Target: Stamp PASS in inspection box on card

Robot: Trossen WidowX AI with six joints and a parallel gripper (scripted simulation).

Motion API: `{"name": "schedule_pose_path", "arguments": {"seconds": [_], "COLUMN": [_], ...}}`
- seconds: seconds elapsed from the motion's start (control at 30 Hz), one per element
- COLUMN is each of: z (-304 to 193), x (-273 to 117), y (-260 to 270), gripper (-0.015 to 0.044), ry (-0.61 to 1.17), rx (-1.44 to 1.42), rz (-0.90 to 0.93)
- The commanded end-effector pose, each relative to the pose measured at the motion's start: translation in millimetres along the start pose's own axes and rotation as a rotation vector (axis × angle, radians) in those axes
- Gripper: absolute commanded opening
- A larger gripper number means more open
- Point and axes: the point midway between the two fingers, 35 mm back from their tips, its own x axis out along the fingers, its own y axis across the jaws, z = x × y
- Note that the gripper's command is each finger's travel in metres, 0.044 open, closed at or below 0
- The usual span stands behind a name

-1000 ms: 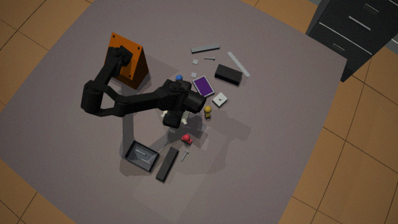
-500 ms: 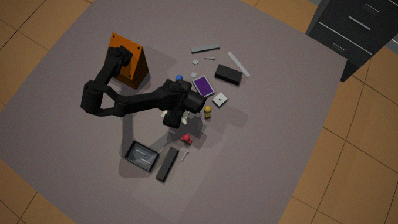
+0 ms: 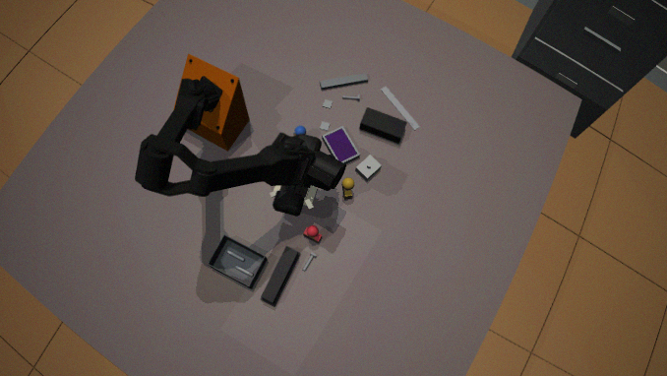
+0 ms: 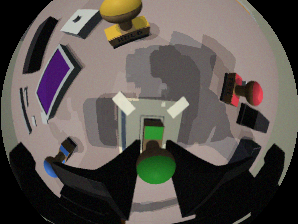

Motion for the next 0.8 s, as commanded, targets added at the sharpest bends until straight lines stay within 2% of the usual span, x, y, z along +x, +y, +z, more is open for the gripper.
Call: {"name": "schedule_pose_path", "arguments": {"seconds": [0.0, 0.77], "z": [-1.1, -0.8], "x": [2.5, -4.1], "y": [-0.2, -0.4], "gripper": [0.0, 0.0], "ry": [0.007, 0.007], "rx": [-0.001, -0.001], "rz": [-0.002, -0.002]}}
